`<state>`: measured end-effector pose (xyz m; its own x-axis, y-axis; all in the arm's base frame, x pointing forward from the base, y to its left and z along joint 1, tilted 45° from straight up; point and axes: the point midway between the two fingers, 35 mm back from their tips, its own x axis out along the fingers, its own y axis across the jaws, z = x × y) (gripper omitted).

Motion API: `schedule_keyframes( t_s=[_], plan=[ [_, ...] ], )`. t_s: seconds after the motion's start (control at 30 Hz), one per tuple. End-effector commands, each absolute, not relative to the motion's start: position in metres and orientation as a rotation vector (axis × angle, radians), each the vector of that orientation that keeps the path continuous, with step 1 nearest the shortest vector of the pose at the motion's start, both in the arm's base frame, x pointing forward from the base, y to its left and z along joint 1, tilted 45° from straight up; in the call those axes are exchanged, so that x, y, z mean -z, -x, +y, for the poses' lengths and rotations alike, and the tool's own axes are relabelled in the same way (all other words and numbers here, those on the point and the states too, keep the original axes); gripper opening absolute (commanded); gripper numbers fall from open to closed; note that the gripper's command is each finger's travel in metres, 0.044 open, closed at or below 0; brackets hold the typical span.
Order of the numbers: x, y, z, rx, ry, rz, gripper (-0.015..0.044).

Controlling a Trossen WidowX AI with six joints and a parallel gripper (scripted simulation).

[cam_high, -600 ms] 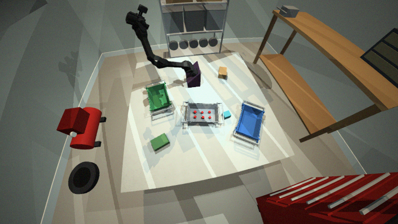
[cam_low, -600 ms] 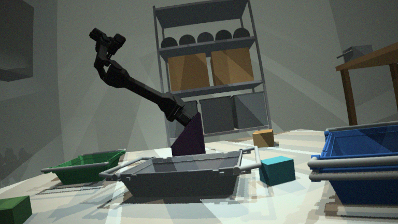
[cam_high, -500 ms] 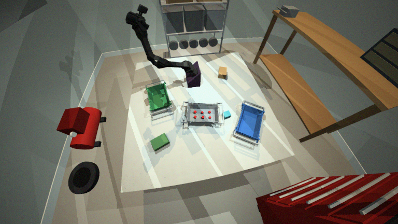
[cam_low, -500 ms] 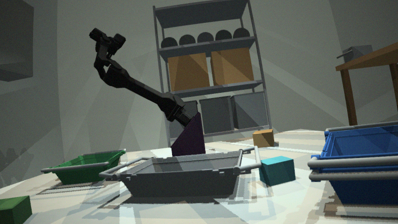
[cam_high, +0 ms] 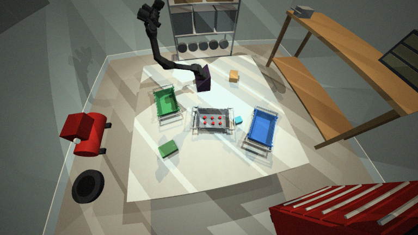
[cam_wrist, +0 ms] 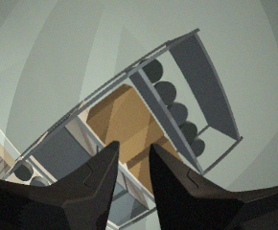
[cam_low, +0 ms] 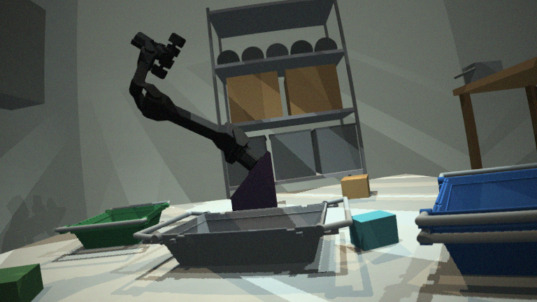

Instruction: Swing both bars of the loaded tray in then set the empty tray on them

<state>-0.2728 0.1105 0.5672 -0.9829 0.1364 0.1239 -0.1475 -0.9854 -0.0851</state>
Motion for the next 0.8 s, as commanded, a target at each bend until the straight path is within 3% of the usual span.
schedule_keyframes(
  t_s=[0.0, 0.33, 0.77],
  plan=[
    [-0.555, 0.265, 0.154, -2.840, -0.114, -0.113, 0.0087],
    [-0.503, 0.213, 0.284, -2.380, 0.089, 0.050, 0.0087],
    [-0.426, 0.055, 0.394, -1.763, 0.272, 0.254, 0.0087]
  ],
)
